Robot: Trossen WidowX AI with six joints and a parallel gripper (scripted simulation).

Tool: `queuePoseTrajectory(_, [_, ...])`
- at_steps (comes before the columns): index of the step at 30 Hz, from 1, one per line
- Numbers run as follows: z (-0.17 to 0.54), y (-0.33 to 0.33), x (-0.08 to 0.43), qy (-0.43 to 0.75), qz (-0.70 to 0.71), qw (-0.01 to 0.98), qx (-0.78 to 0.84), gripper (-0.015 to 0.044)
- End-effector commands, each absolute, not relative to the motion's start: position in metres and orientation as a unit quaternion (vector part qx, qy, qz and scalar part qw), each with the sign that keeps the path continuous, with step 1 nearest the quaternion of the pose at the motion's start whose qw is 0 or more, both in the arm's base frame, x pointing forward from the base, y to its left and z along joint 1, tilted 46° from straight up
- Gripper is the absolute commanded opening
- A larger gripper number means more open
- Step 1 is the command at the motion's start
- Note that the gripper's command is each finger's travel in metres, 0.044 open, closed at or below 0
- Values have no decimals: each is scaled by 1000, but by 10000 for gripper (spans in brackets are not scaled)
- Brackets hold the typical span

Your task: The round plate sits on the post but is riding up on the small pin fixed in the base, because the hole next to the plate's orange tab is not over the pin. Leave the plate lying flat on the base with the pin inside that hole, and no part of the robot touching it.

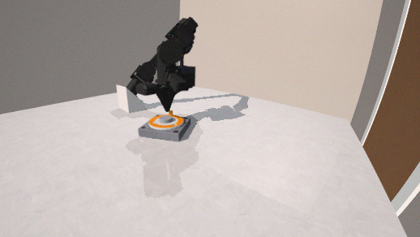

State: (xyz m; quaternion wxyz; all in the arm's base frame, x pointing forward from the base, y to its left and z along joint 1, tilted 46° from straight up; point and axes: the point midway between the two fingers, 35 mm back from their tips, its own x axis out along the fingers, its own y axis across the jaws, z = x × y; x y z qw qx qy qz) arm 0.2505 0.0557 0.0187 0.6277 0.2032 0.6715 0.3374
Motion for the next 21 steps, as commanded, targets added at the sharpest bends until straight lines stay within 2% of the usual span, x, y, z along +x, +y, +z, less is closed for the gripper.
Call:
queuePoseTrajectory(1, [26, 52, 254, 669, 337, 630, 205, 0])
queuePoseTrajectory(9, [52, 26, 256, 669, 337, 630, 204, 0])
queuePoseTrajectory(21, [46, 31, 255, 671, 336, 627, 209, 0])
